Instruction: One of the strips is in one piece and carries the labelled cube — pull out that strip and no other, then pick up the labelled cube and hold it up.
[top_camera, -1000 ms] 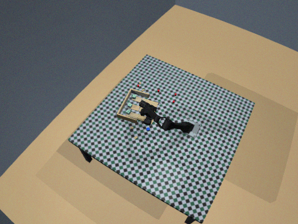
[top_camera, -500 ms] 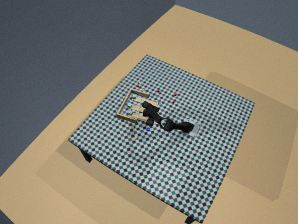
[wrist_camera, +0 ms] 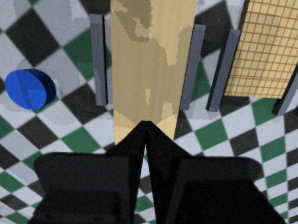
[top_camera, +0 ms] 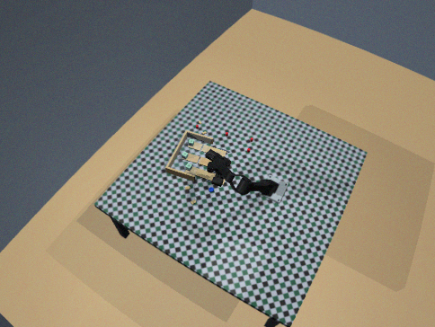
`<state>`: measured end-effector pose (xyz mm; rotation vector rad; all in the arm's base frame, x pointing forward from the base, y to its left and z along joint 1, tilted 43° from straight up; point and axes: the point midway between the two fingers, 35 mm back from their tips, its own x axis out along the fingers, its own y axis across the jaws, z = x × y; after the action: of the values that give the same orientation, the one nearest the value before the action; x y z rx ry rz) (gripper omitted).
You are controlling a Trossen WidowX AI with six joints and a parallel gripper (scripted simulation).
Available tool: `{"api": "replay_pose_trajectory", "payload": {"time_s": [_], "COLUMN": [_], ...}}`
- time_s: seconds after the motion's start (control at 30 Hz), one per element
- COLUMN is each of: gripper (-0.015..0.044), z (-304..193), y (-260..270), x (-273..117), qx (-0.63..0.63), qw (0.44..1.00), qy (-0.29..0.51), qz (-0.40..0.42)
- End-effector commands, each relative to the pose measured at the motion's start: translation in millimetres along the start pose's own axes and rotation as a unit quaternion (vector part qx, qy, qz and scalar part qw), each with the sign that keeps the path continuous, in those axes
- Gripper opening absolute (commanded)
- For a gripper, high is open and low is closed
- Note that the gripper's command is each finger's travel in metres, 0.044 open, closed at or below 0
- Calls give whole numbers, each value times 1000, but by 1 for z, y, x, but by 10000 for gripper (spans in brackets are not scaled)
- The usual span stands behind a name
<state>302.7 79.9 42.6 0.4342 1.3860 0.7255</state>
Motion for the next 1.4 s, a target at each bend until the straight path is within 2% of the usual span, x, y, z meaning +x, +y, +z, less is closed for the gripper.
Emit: {"api": "replay_pose_trajectory", "payload": {"time_s": [0.0, 1.37], "gripper": [0, 0], "z": [-14, -74], "y": [1, 1], "x": [5, 4], "qx": [0, 1], "qw": [1000, 1000], "qy": [12, 13], "qz": [2, 2]}}
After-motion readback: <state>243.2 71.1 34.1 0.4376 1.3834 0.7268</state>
